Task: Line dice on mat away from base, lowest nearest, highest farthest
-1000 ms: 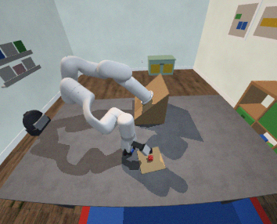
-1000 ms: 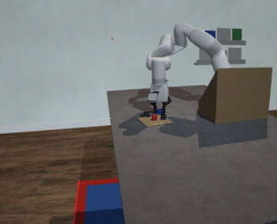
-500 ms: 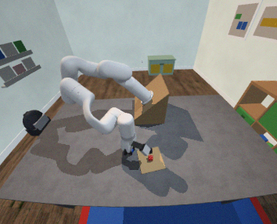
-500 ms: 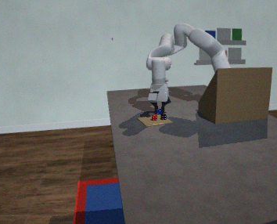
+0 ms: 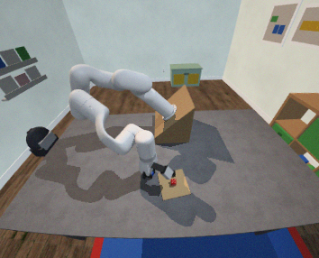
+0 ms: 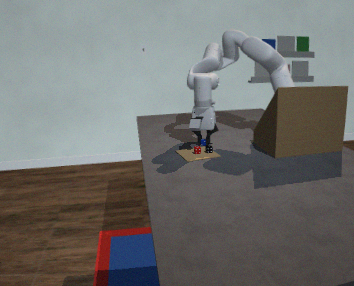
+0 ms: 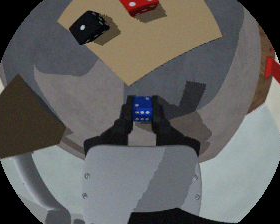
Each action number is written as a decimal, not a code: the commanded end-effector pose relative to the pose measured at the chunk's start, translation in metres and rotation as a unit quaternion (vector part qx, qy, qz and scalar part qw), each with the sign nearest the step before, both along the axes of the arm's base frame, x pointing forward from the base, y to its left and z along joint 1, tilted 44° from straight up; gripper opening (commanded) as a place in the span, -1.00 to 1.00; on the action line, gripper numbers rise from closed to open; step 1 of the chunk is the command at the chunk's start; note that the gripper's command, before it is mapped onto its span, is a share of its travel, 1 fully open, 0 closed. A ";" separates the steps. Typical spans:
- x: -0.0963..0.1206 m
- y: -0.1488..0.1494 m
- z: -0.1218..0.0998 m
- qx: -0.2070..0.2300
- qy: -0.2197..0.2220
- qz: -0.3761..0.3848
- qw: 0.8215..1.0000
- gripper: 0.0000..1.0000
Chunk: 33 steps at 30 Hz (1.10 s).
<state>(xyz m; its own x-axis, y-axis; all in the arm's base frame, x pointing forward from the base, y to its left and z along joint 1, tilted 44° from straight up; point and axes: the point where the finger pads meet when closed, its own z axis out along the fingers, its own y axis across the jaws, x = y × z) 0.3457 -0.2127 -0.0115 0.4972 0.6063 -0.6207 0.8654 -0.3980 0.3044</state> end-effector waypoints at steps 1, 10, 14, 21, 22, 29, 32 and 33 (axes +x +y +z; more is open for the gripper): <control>0.001 0.001 0.001 0.000 -0.001 0.002 1.000 -0.58; 0.002 0.004 0.004 0.000 -0.001 0.002 1.000 -0.58; 0.003 0.017 0.017 0.000 -0.001 0.002 1.000 -0.58; 0.006 0.053 0.055 0.000 -0.001 0.002 1.000 -0.58; 0.006 0.057 0.059 0.000 -0.001 0.002 1.000 -0.58; 0.007 0.069 0.072 0.000 -0.001 0.002 1.000 -0.58; 0.007 0.070 0.073 0.000 -0.001 0.002 1.000 -0.58; 0.007 0.070 0.073 0.000 -0.001 0.002 1.000 -0.58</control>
